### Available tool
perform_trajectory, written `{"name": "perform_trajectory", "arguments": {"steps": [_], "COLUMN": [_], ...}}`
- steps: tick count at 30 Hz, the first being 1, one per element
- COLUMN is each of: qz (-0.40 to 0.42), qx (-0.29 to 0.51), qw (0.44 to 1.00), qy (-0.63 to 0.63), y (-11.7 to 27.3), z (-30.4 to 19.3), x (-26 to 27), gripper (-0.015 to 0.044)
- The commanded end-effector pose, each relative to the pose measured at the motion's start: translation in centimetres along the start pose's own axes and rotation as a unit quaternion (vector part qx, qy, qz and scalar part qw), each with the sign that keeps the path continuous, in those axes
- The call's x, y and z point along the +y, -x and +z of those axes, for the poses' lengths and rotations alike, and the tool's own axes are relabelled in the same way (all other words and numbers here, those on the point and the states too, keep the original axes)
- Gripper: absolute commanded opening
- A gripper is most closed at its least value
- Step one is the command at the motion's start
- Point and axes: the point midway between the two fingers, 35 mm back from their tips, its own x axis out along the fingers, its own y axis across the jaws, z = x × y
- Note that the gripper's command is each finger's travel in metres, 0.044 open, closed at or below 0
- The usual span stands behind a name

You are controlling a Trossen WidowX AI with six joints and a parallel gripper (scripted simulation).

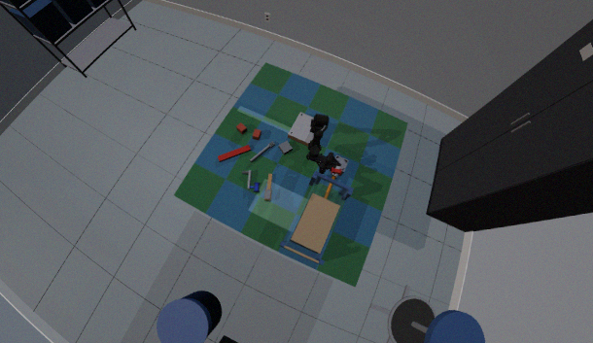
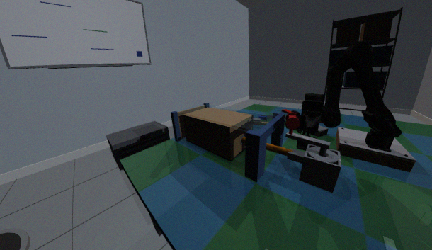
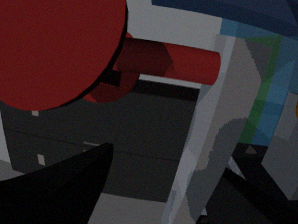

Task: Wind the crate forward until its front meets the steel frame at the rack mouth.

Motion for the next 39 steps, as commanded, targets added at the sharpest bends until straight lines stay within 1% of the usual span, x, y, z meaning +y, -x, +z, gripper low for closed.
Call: {"name": "perform_trajectory", "arguments": {"steps": [1,39], "qz": [0.000,0.000], "qx": [0.000,0.000], "qw": [1.000,1.000], "qy": [0.001,0.000], "y": [0.00,0.00], "z": [0.00,-0.02], "x": [0.04,0.40], "gripper": [0.0240,0.0240]}}
